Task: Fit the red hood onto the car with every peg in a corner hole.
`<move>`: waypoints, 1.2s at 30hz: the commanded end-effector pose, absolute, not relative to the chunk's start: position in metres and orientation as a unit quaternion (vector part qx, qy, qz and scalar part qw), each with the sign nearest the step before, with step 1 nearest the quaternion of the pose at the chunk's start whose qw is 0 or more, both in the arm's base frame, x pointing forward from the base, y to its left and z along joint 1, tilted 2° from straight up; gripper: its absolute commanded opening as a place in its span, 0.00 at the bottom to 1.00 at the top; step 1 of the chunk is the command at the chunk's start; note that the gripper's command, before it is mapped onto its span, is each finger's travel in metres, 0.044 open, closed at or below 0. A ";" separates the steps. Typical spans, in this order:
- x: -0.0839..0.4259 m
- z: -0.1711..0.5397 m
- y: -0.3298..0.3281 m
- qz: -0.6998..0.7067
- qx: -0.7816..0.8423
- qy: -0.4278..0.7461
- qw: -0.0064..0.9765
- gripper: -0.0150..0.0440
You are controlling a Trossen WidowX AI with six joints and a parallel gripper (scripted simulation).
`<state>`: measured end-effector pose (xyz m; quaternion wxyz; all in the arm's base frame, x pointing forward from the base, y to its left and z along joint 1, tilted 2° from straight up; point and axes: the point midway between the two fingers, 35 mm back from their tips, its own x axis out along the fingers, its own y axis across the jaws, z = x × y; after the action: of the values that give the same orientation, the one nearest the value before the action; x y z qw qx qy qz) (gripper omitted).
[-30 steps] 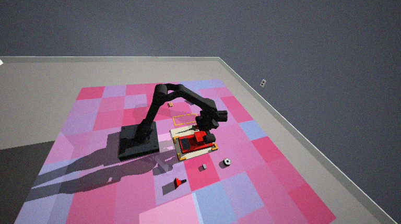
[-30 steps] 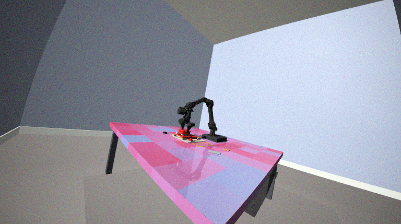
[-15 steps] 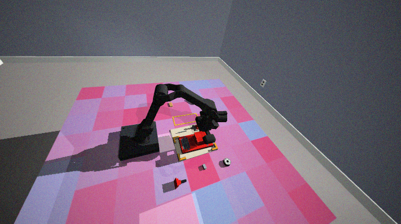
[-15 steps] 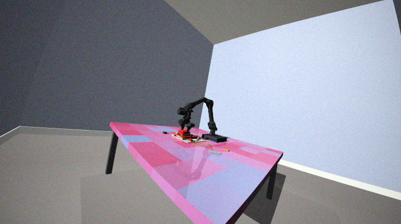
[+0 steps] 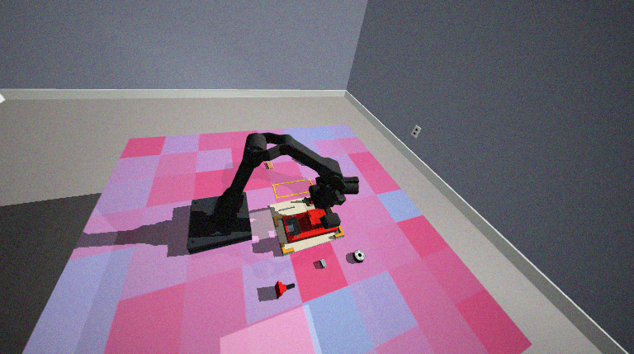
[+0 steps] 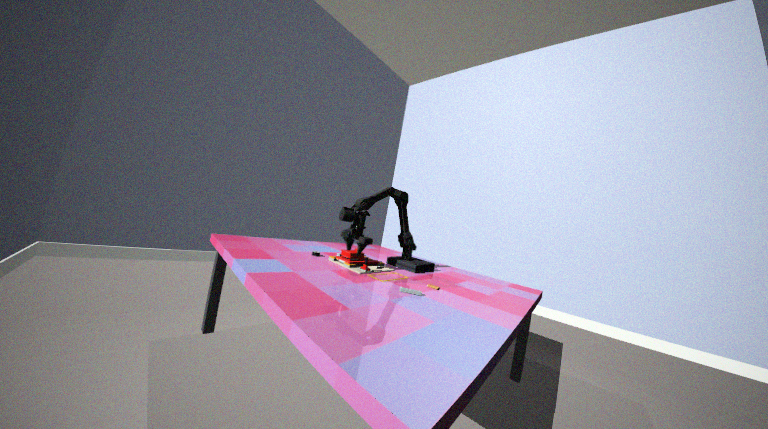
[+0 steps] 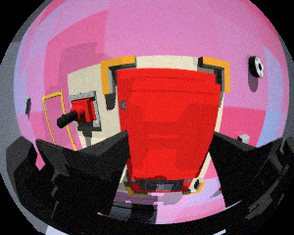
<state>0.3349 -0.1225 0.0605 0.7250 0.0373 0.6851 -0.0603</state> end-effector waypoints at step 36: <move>0.335 0.052 -0.123 -0.060 0.037 0.685 0.725 0.83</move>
<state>0.3351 -0.1226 0.0521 0.7245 0.0374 0.6856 -0.0601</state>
